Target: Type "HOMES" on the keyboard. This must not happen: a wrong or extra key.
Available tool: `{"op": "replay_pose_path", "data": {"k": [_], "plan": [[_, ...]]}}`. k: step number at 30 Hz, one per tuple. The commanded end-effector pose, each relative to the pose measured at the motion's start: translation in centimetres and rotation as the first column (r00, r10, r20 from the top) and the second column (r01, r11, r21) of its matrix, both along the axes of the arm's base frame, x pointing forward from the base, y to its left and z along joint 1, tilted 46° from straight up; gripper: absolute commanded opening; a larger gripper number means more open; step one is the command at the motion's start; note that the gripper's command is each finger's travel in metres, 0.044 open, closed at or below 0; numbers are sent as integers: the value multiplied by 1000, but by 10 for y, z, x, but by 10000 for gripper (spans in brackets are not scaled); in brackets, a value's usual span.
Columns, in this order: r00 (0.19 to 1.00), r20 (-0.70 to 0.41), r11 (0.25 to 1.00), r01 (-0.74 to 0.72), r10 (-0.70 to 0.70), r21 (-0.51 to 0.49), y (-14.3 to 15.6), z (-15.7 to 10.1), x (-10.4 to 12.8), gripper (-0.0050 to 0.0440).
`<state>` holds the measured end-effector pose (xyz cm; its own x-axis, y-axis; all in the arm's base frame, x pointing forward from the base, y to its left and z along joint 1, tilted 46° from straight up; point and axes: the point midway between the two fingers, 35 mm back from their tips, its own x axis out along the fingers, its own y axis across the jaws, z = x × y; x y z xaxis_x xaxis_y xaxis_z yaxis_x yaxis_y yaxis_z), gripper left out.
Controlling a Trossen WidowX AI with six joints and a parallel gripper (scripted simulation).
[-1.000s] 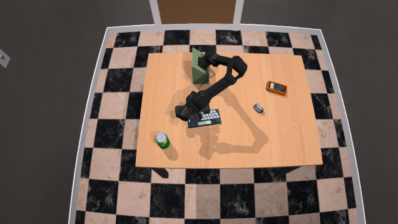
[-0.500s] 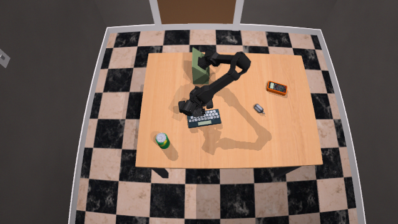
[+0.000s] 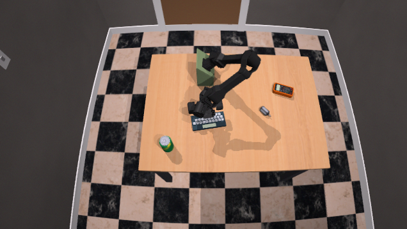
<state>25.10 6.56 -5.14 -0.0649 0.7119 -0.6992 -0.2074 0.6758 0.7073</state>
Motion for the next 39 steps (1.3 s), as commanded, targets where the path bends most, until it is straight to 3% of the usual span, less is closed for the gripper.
{"op": "replay_pose_path", "data": {"k": [1, 15, 22, 39], "plan": [[1000, 25, 1000, -2, 2, 0, 25, 30, -5, -50], [1000, 25, 1000, -3, 3, -2, 31, 36, -8, -50], [1000, 19, 1000, -3, 3, 1, 37, 46, 21, -50], [1000, 8, 1000, -3, 3, 1, 53, 28, 15, -50]]}}
